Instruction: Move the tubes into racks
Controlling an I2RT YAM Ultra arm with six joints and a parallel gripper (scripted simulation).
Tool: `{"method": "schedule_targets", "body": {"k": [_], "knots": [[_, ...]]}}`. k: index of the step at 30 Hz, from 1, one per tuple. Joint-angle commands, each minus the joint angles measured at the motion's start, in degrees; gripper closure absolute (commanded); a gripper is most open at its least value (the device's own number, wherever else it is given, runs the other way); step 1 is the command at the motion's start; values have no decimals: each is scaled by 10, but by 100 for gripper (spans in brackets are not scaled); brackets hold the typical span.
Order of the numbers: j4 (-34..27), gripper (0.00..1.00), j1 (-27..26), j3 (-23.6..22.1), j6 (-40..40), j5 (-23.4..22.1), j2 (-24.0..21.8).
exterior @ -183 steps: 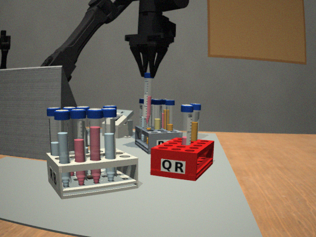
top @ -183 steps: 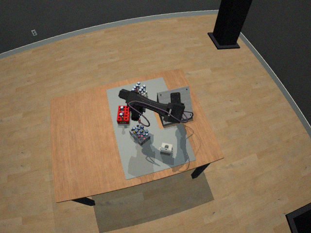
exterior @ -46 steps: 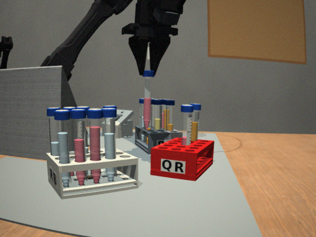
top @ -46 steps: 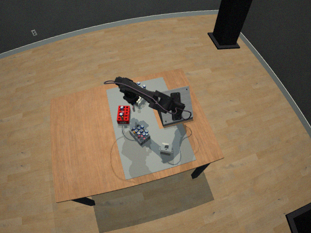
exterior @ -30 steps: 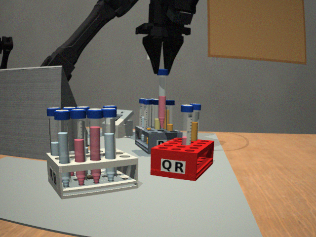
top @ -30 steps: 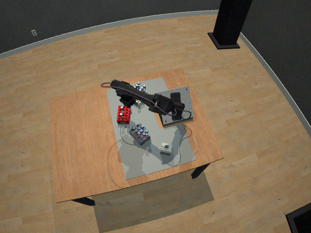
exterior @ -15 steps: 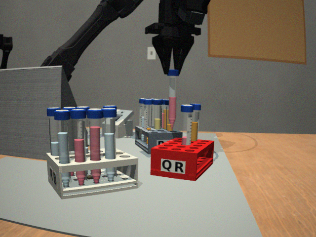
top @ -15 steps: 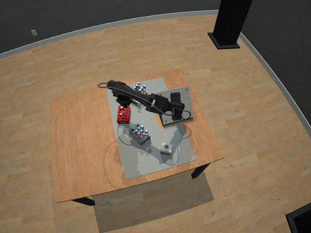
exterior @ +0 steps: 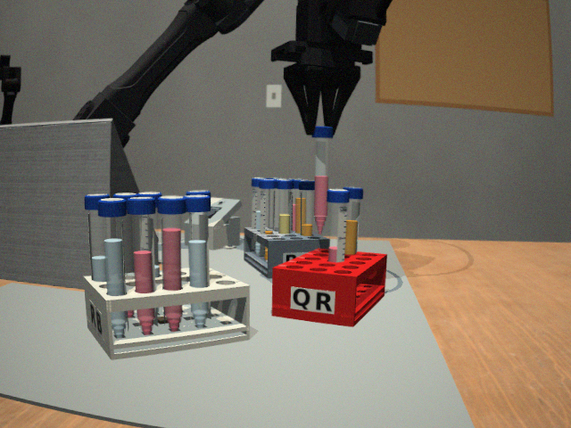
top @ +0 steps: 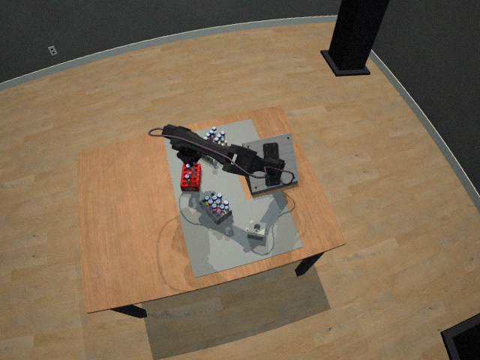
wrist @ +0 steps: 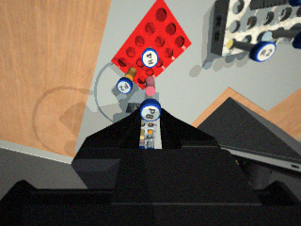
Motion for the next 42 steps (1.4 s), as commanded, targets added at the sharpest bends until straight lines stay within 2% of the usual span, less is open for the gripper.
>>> {"method": "schedule_targets", "body": {"k": [1,17,21,22,29,33,38,42], "knots": [[-7,100,-6,11,2,-2,-1],[-7,100,-6,11,2,-2,-1],[-15,100,-12,29,4,-5,14],[-9,100,-6,19,2,-2,5],[-15,100,-11,29,5,-5,8],[-9,100,-11,27,5,-6,6],[4,100,-9,0,7,-7,4],[8,100,-5,5,8,-7,3]]}}
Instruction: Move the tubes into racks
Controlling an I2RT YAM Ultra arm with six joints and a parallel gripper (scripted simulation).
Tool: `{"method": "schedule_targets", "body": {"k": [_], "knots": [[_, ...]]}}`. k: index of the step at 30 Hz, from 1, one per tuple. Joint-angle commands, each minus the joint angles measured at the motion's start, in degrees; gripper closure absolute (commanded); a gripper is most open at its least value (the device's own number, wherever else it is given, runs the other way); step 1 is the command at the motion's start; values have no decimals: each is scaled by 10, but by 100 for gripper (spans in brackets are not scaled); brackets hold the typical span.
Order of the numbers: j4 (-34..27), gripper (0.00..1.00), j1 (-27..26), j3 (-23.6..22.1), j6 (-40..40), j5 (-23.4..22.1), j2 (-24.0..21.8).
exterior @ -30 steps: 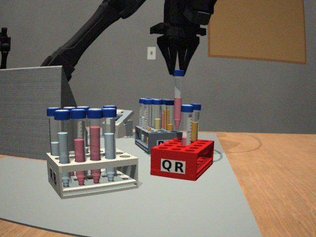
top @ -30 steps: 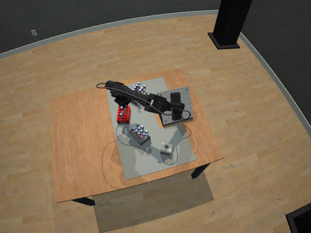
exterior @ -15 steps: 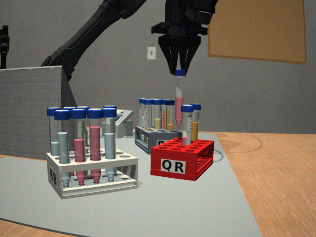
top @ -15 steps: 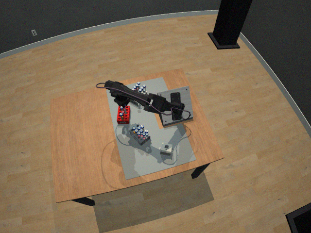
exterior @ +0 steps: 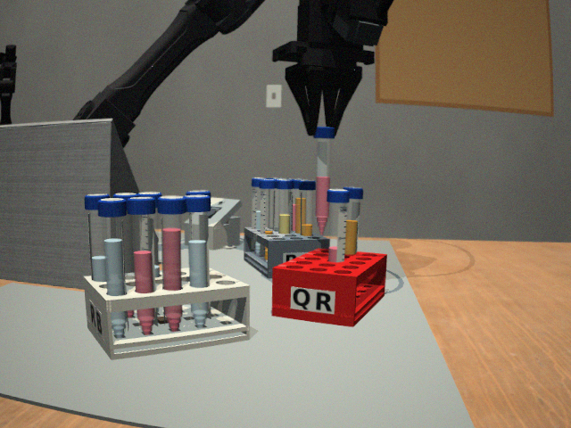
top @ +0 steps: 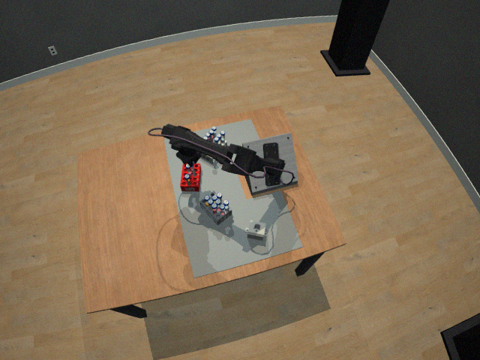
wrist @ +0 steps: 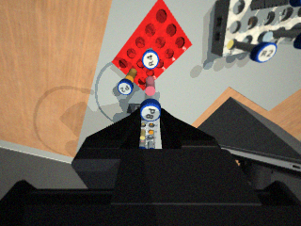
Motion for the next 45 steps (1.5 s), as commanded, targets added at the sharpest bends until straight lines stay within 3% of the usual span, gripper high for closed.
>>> {"method": "schedule_targets", "body": {"k": [1,21,25,32,42,45], "knots": [[11,100,-4,-8,5,-6,-4],[26,100,-1,-24,11,-7,-14],[28,100,1,-2,10,-7,-16],[33,100,2,-29,14,-8,-15],[40,100,3,-18,15,-10,-16],[42,100,7,-34,17,-10,-15]]}}
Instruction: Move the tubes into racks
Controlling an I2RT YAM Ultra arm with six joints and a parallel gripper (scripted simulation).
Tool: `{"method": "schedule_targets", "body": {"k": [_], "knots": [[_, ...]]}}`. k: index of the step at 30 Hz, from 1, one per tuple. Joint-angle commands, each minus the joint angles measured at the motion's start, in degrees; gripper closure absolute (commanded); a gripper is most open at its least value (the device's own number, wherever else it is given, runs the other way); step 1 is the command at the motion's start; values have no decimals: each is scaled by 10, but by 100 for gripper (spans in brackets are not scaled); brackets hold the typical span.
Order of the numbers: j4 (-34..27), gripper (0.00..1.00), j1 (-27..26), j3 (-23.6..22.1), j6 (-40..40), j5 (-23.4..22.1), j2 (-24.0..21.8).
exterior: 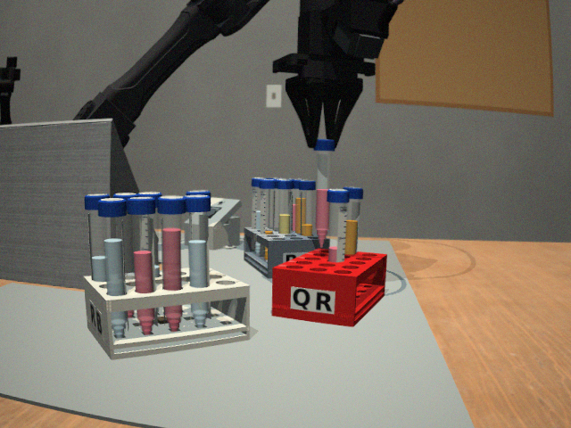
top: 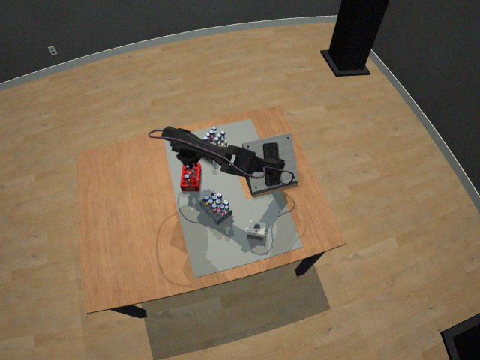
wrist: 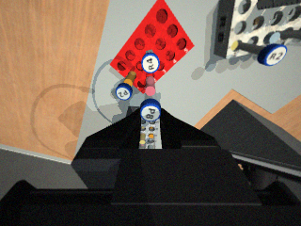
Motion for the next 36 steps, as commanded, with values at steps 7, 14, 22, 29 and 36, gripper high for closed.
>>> {"method": "schedule_targets", "body": {"k": [7,14,22,29,36], "knots": [[16,100,-3,-16,7,-6,-16],[21,100,-4,-15,8,-7,-17],[27,100,4,-25,11,-8,-17],[32,100,3,-29,13,-8,-18],[39,100,6,-32,17,-11,-15]]}}
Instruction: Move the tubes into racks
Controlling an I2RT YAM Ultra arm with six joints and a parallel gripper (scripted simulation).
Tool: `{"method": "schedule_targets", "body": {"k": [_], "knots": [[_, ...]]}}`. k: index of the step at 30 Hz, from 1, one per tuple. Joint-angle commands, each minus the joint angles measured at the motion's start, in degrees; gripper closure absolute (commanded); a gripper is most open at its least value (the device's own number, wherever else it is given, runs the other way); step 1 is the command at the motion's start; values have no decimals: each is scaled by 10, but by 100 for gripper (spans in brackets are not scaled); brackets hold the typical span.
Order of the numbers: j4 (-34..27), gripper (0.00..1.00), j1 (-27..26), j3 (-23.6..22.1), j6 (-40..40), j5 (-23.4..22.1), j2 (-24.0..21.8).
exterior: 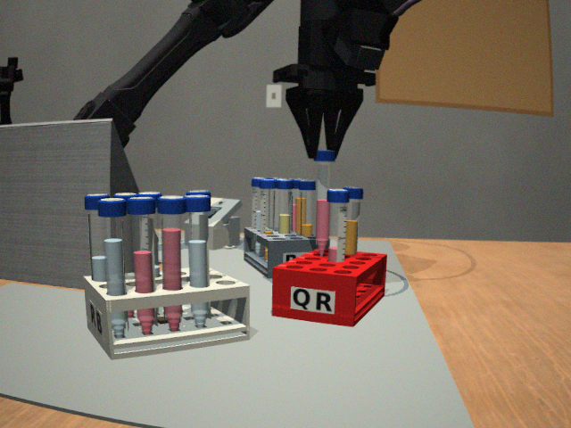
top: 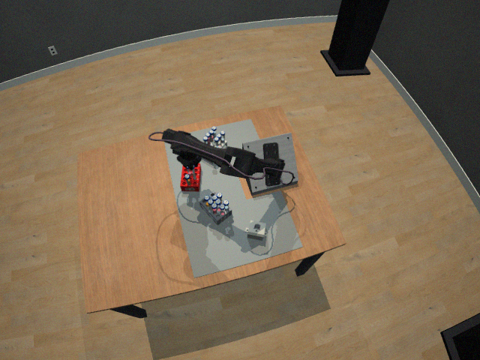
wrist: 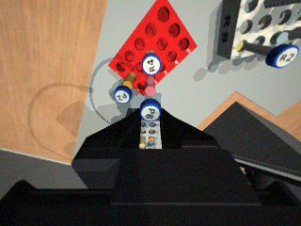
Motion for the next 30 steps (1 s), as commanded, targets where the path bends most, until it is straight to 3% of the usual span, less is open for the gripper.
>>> {"method": "schedule_targets", "body": {"k": [1,11,13,17,30], "knots": [[12,100,-7,-11,6,-5,-12],[23,100,-2,-22,11,-7,-18],[25,100,0,-2,12,-8,-20],[30,100,5,-28,14,-10,-19],[44,100,3,-41,20,-11,-21]]}}
